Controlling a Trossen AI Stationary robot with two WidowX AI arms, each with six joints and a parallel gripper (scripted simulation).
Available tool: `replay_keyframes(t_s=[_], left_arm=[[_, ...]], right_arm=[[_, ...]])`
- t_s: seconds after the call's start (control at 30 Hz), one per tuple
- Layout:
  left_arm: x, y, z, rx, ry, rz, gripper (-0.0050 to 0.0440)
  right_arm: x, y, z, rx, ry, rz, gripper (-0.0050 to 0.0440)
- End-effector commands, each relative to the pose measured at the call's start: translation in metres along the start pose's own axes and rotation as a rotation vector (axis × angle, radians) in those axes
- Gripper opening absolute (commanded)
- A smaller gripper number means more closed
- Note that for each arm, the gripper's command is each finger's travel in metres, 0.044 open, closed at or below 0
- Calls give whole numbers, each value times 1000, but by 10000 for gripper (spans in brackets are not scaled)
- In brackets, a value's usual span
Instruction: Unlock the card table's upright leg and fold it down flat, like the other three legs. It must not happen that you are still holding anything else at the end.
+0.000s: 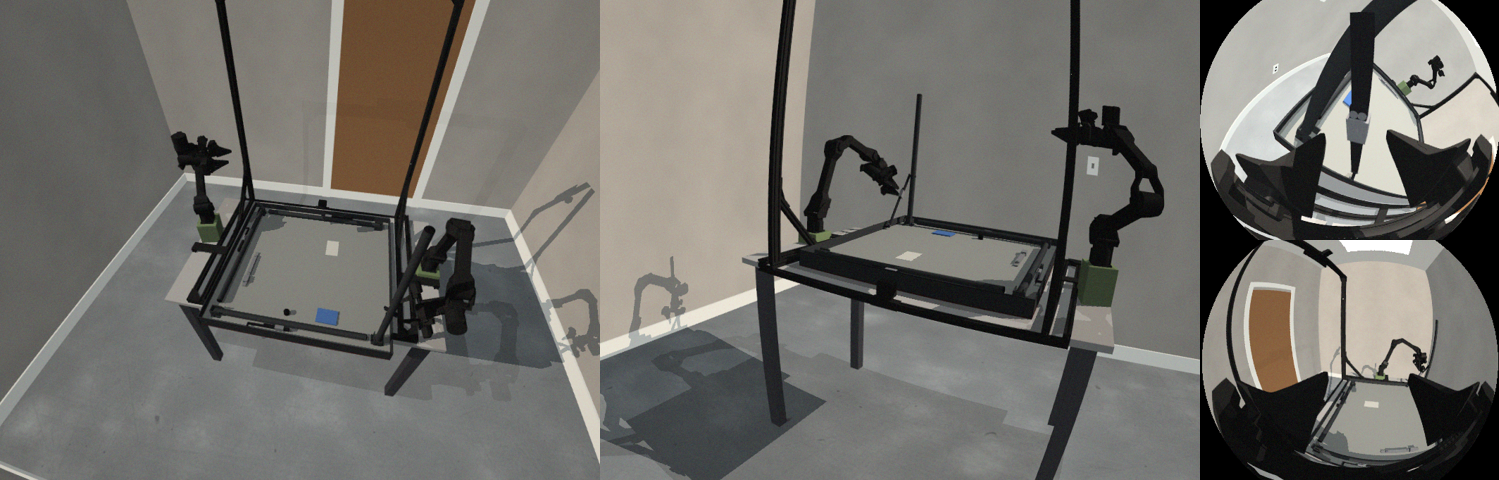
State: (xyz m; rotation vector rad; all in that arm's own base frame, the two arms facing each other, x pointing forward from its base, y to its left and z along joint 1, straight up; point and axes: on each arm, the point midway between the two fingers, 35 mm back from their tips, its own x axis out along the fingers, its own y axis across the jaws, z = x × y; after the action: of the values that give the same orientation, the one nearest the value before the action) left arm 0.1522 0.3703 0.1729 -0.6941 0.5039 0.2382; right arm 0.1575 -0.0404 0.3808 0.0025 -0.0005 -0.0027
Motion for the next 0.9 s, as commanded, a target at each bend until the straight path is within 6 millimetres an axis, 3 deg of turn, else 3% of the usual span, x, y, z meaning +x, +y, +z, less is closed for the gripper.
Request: replay_keyframes(t_s=[0.0,0.87], left_arm=[[6,-3,0,0,1,11,290],[34,-3,0,6,-5,5,290]], right_arm=[[0,0,0,-3,1,3,400],[0,0,0,-3,1,3,400]])
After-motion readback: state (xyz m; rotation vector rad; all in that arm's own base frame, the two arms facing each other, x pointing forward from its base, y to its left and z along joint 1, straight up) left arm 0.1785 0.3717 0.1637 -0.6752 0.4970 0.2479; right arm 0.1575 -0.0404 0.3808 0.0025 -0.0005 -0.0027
